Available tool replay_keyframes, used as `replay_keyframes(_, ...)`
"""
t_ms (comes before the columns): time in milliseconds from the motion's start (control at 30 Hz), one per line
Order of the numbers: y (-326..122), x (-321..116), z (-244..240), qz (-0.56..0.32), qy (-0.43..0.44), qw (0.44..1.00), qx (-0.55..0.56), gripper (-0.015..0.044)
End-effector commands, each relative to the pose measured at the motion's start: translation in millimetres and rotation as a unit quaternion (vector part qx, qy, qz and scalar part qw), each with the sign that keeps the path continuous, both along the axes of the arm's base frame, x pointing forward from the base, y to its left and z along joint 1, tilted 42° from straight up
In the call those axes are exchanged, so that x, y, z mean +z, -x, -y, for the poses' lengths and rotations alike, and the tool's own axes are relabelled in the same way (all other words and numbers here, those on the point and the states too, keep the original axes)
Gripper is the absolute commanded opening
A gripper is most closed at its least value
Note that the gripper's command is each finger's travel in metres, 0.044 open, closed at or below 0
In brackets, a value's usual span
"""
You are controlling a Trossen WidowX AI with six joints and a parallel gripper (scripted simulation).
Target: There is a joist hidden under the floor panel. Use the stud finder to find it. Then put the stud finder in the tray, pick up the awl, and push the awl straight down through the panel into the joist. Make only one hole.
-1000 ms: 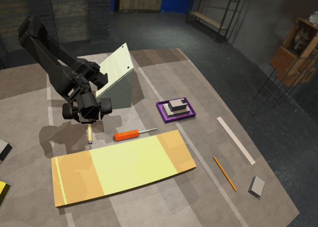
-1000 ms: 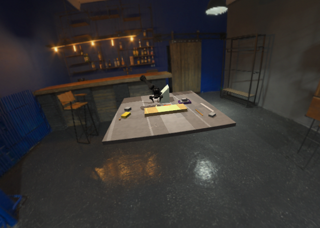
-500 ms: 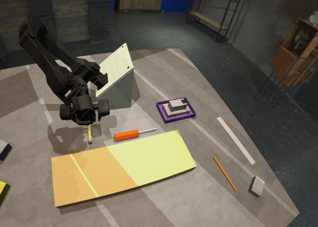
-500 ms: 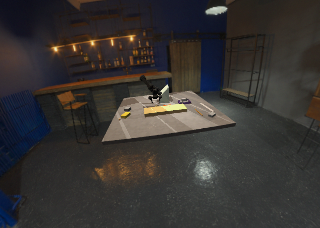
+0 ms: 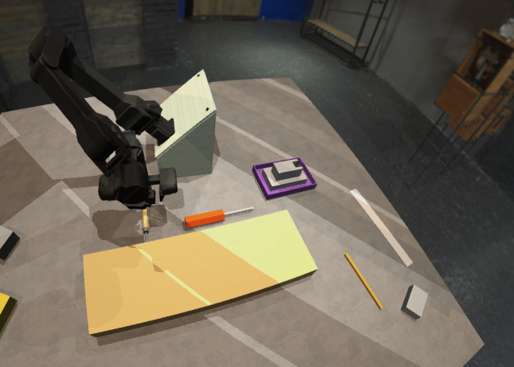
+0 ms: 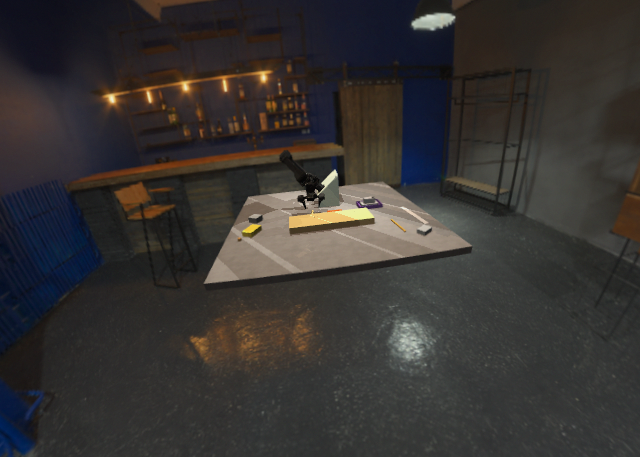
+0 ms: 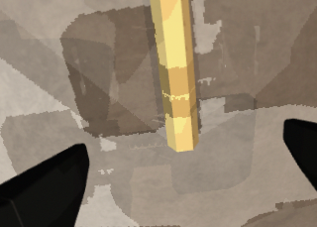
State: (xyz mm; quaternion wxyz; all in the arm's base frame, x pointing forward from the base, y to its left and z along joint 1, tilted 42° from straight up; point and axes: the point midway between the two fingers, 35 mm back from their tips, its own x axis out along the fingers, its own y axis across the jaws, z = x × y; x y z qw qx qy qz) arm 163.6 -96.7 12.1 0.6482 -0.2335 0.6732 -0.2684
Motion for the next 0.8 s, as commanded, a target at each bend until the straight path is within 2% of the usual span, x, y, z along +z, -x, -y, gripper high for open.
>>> replay_keyframes(0, 1.5, -5.4, 4.5, -0.005, 0.002, 1.0, 0.001, 0.044)
replay_keyframes(567, 3.4, -22.0, 21.5, -0.005, 0.005, 1.0, 0.001, 0.044)
replay_keyframes(767, 3.4, -22.0, 21.5, -0.005, 0.005, 1.0, 0.001, 0.0282)
